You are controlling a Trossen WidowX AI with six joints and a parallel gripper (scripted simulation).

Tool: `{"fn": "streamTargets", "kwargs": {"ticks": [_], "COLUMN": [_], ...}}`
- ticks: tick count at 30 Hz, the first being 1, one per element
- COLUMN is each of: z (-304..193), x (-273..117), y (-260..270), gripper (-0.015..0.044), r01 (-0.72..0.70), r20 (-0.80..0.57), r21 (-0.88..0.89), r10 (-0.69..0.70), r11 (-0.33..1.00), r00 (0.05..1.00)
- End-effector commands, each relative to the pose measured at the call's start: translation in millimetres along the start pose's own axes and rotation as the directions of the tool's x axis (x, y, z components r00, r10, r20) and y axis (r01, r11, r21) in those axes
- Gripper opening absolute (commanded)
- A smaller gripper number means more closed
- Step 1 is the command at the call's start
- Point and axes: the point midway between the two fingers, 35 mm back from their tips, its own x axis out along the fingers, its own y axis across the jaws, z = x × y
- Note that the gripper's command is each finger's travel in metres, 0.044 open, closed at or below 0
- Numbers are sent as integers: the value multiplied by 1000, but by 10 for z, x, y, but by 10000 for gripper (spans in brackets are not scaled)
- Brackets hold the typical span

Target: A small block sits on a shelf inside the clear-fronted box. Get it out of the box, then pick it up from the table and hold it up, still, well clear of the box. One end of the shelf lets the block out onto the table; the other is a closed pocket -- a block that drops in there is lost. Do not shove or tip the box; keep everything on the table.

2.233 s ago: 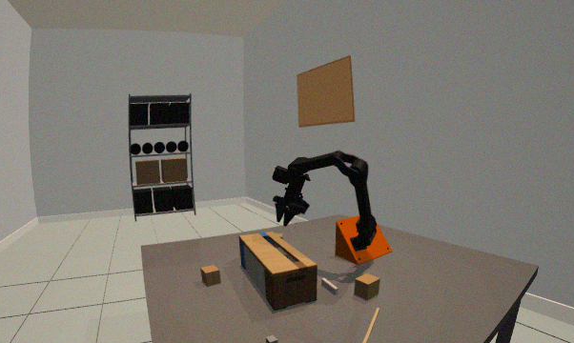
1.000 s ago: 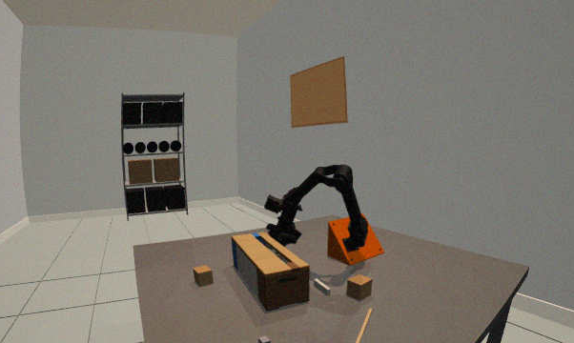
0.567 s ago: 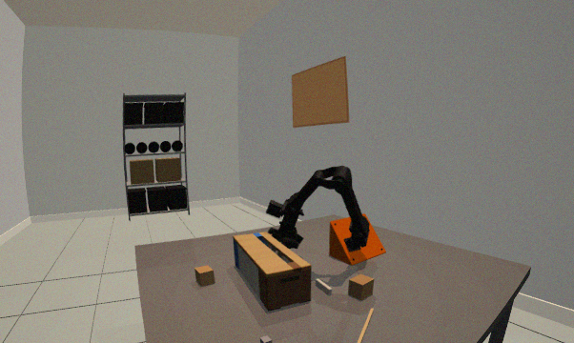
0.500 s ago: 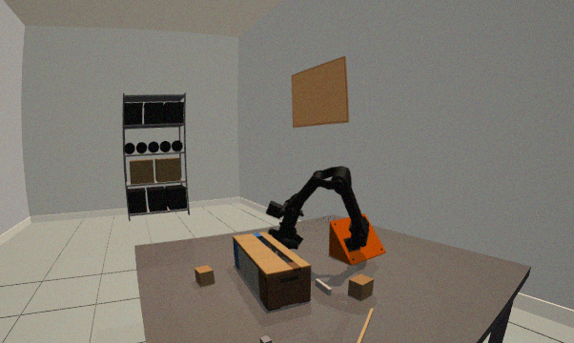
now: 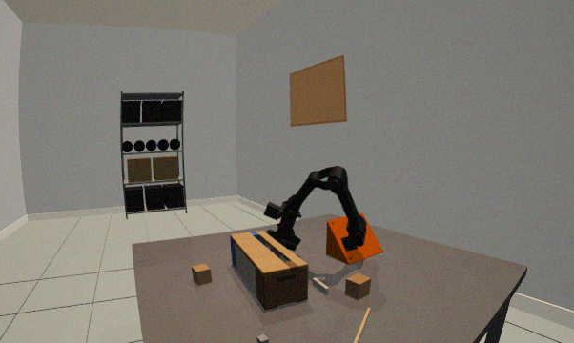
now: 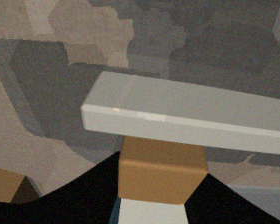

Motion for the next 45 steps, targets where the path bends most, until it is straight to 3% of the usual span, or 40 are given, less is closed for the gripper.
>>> {"fn": "streamTargets", "kwargs": {"ticks": [1,3,13,20,40,45], "z": [14,-1,-240,-262,-285,-273], "x": [2,-29,-533,-605,-1581,-1649], "y": [-8,3,14,5,-273,-301], "gripper": [35,0,0,0,0,0], "r01": [4,0,-3,-8,-156,-164], "r20": [0,4,1,-1,-41,-43], "r21": [6,7,0,11,350,375], "r10": [-4,0,3,8,181,194], "r11": [1000,1000,1000,1000,924,912], "r00": [1000,1000,1000,1000,983,980]}}
